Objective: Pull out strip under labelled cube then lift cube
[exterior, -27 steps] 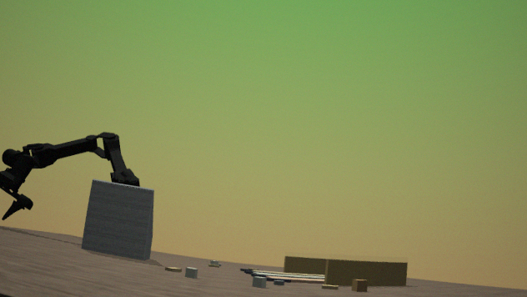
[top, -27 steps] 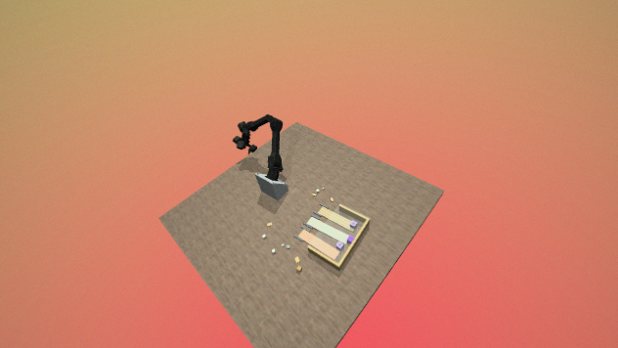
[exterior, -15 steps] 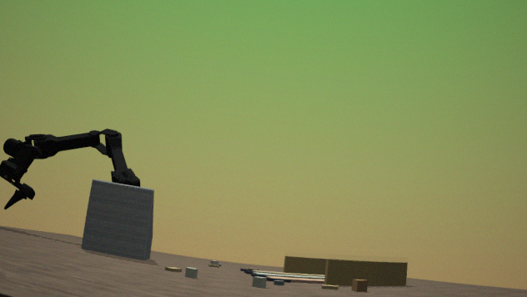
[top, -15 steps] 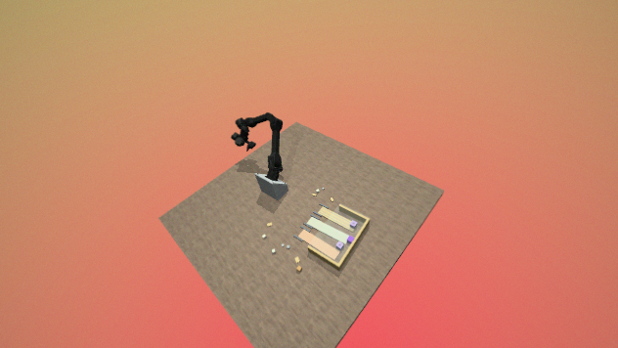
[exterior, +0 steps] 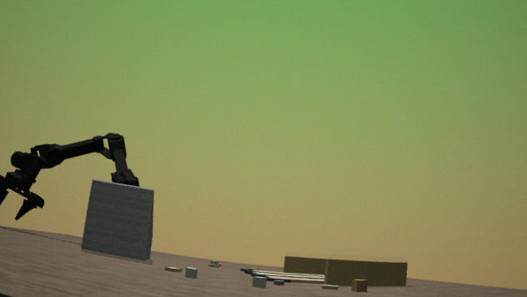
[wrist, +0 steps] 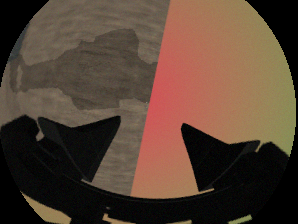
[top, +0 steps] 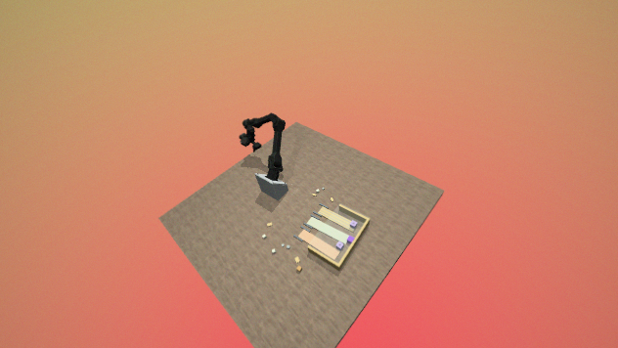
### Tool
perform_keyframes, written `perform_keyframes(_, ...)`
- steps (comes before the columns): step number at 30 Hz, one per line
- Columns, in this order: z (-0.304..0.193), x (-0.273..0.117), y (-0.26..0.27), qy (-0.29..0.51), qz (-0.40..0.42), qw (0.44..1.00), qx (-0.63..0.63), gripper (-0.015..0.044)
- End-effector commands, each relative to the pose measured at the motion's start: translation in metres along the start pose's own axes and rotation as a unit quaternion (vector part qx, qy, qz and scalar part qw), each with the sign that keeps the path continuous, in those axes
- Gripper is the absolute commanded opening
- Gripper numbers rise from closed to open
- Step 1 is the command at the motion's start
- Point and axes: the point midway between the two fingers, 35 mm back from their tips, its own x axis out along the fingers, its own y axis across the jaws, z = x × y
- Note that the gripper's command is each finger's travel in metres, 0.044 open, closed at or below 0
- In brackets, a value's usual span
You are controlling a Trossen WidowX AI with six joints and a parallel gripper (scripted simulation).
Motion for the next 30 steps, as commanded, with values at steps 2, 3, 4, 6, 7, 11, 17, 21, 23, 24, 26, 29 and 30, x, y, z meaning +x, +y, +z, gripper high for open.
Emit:
perform_keyframes(2,-0.024,0.011,0.017,-0.002,0.008,0.997,0.077,0.04)
perform_keyframes(3,-0.03,0.011,0.018,0.0,0.005,0.996,0.095,0.04)
perform_keyframes(4,-0.035,0.01,0.019,0.001,0.002,0.994,0.113,0.04)
perform_keyframes(6,-0.046,0.008,0.022,0.004,-0.004,0.989,0.148,0.04)
perform_keyframes(7,-0.052,0.007,0.023,0.006,-0.008,0.986,0.166,0.04)
perform_keyframes(11,-0.081,0.001,0.03,0.014,-0.026,0.966,0.258,0.04)
perform_keyframes(17,-0.129,-0.014,0.045,0.028,-0.062,0.914,0.399,0.04)
perform_keyframes(21,-0.164,-0.024,0.064,0.045,-0.082,0.867,0.489,0.04)
perform_keyframes(23,-0.182,-0.029,0.077,0.056,-0.091,0.841,0.531,0.04)
perform_keyframes(24,-0.19,-0.032,0.083,0.061,-0.096,0.826,0.551,0.04)
perform_keyframes(26,-0.207,-0.038,0.097,0.072,-0.106,0.797,0.591,0.04)
perform_keyframes(29,-0.231,-0.049,0.118,0.089,-0.123,0.748,0.646,0.04)
perform_keyframes(30,-0.239,-0.053,0.125,0.095,-0.129,0.731,0.664,0.04)
